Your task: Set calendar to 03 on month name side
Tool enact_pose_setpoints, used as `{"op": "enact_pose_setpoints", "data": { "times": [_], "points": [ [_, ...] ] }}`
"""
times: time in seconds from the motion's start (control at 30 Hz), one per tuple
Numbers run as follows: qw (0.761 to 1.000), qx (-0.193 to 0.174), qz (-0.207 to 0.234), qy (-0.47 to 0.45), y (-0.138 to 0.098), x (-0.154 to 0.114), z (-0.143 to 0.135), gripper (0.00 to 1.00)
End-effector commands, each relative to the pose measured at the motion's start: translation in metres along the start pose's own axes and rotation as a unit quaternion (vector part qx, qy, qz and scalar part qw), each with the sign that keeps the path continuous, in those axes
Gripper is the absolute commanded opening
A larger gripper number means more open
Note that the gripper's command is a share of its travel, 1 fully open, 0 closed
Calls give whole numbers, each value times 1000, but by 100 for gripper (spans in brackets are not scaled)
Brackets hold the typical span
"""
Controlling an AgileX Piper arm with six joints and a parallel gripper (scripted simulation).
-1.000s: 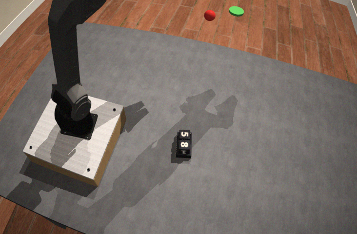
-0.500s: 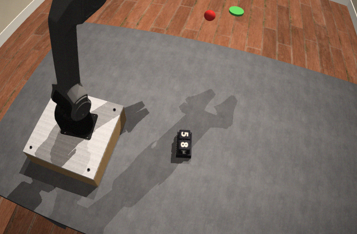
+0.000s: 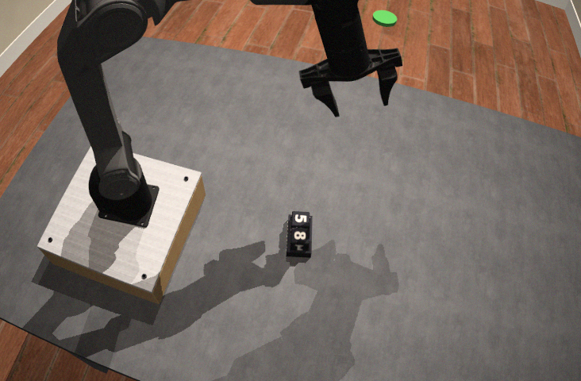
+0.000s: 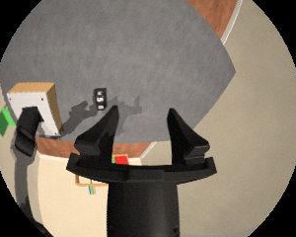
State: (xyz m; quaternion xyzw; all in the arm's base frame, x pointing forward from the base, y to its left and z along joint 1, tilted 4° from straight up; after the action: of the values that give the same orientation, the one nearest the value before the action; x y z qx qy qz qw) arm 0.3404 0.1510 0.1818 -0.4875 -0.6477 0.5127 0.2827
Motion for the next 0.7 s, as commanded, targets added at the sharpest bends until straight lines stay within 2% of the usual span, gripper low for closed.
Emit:
{"op": "enact_pose_setpoints", "data": {
  "times": [0.0, 0.1, 0.2, 0.67],
  "points": [
    [1000, 4, -1, 0, 2, -9, 5, 100],
    [994, 105, -9, 41, 23, -54, 75, 100],
    [987, 147, -20, 62, 29, -68, 107, 100],
    [986, 150, -21, 64, 30, -69, 109, 100]
  ]
}}
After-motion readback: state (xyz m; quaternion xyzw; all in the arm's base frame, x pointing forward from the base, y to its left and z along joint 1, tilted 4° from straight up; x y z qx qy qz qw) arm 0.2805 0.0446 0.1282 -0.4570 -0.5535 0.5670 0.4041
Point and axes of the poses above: the point where the finger pads meet when closed, its own y axis out along the fingers, its own z axis across the jaws, x = y × z, the point moved 2 cm from there along -y, back along the fingers, and after that the axes turned 9 degrees about -y, right-handed, at the moved point
